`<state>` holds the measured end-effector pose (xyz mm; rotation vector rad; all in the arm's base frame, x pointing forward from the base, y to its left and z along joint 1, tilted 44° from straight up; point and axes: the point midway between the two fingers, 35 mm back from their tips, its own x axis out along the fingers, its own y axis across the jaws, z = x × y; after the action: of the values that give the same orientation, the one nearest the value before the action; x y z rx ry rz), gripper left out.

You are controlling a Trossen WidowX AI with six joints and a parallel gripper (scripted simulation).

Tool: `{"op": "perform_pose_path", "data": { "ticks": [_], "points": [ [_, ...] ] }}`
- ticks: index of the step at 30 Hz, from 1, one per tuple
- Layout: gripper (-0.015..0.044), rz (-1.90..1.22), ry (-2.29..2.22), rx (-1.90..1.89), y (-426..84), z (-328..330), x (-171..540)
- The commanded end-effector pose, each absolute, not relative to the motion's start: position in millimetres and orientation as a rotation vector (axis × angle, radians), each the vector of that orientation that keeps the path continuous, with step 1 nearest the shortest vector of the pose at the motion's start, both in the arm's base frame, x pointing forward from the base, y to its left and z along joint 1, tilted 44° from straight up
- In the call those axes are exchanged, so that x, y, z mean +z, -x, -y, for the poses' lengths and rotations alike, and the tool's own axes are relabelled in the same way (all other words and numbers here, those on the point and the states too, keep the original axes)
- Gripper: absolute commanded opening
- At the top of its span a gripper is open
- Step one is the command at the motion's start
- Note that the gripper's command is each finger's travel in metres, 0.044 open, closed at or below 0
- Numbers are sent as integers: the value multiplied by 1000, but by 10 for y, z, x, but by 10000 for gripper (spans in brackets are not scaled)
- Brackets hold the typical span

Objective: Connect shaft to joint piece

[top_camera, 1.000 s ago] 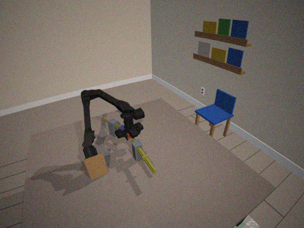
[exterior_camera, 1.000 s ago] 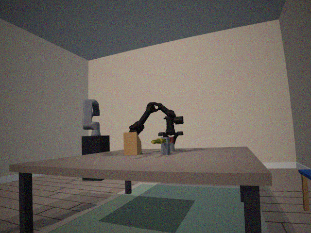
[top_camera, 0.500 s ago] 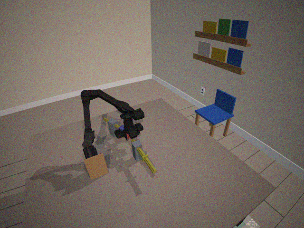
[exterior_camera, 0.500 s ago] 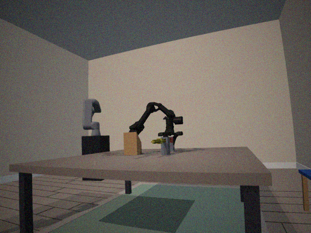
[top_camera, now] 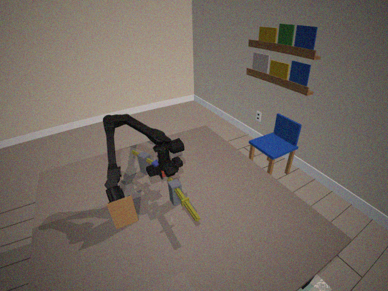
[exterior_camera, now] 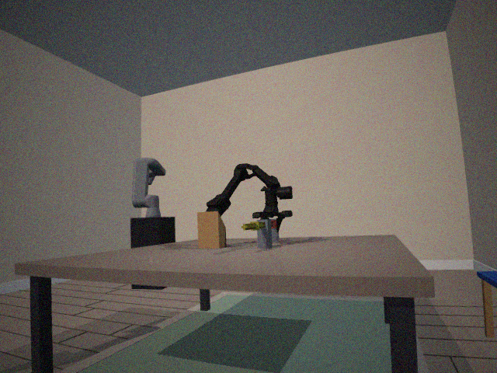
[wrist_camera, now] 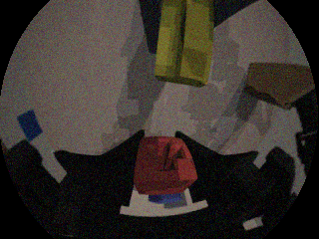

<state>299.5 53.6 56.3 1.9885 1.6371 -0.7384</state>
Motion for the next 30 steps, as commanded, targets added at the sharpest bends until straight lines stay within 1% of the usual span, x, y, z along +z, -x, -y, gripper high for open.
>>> {"op": "perform_pose_path", "data": {
  "ticks": [1, 3, 14, 30],
  "points": [
    [147, -1637, -1988, -738, -2996, -535, 563],
    [147, -1637, -1988, -738, -2996, -535, 563],
    [436, -1637, -1988, -738, -2996, -535, 563],
    [440, -1612, -1955, -779, -2994, -513, 594]
  ]
}}
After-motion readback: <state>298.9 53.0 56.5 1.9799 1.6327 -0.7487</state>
